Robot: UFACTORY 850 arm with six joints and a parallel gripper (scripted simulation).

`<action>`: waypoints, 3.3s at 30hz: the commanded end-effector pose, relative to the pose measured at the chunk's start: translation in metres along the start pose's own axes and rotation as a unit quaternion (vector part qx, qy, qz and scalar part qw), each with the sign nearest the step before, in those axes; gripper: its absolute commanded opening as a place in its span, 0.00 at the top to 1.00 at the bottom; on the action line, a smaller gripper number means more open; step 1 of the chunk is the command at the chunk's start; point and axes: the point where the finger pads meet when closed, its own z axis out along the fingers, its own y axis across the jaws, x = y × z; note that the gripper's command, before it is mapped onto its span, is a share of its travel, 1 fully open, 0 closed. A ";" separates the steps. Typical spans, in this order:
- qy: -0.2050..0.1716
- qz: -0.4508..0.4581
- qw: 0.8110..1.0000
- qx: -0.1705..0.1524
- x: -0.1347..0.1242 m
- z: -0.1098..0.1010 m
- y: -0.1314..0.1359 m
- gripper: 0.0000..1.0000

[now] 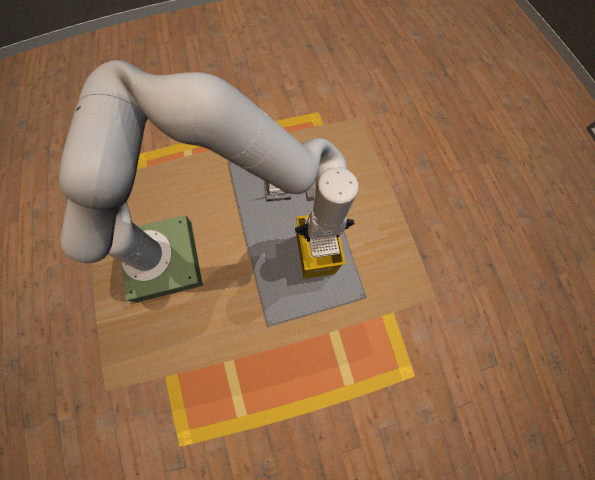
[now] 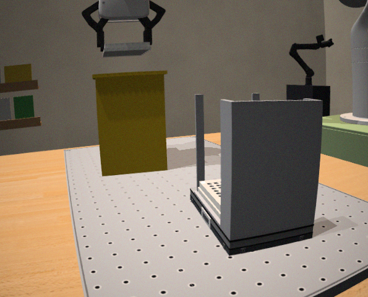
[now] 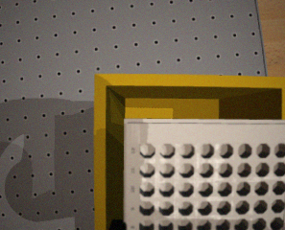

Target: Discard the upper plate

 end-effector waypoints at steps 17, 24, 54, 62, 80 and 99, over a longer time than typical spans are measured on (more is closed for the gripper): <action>0.000 0.000 1.000 -0.001 0.000 -0.001 0.001 1.00; 0.000 0.000 1.000 -0.001 0.001 -0.001 0.001 1.00; 0.000 0.000 1.000 -0.001 0.001 0.041 0.001 1.00; 0.000 0.000 1.000 -0.001 0.001 0.051 0.001 1.00; 0.000 0.000 1.000 -0.001 0.001 0.053 0.001 1.00; 0.000 0.000 1.000 -0.001 0.001 0.056 0.001 1.00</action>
